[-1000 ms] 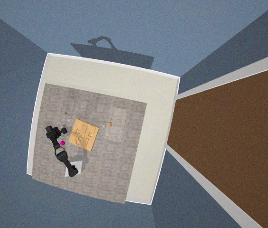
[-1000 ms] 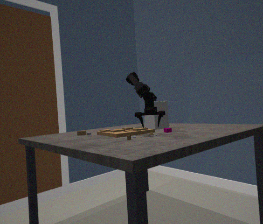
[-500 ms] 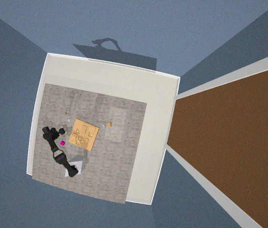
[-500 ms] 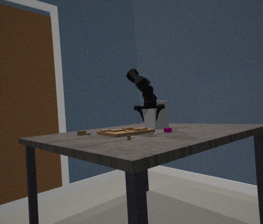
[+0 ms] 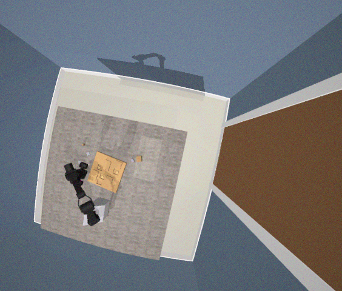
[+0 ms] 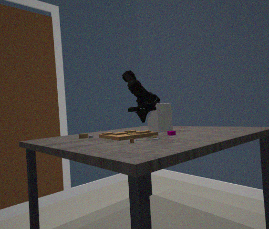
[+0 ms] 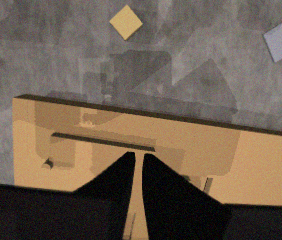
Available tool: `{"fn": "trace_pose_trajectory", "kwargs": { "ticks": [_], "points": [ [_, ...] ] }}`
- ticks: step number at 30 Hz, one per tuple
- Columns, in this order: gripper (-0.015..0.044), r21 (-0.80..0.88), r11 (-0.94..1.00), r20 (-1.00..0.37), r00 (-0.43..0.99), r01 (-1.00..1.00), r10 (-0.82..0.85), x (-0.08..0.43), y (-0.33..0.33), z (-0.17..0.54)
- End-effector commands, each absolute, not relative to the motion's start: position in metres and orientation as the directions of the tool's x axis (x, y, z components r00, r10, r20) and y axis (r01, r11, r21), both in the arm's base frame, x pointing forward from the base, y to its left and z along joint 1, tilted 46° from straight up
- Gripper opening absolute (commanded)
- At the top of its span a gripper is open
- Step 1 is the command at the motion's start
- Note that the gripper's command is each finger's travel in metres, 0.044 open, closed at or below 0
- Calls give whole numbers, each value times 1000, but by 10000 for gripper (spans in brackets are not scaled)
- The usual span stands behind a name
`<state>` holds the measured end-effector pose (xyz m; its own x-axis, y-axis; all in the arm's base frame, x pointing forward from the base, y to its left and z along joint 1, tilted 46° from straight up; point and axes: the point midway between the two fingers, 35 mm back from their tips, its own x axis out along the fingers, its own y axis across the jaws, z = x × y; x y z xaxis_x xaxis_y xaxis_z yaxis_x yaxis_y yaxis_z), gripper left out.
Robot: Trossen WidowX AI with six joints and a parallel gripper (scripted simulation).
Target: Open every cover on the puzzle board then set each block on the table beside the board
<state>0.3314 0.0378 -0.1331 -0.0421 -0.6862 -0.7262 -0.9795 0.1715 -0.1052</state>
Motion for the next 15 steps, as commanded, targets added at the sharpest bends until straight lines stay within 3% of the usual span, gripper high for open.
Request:
{"fn": "trace_pose_trajectory", "kwargs": {
  "ticks": [1,8,15],
  "points": [
    [0,14,51,-721,-45,-999,-691,326,21,-120],
    [0,249,-194,-716,-46,-949,-696,313,-9,-93],
    [0,478,-426,-708,-49,-768,-705,293,-37,-70]
  ]
}}
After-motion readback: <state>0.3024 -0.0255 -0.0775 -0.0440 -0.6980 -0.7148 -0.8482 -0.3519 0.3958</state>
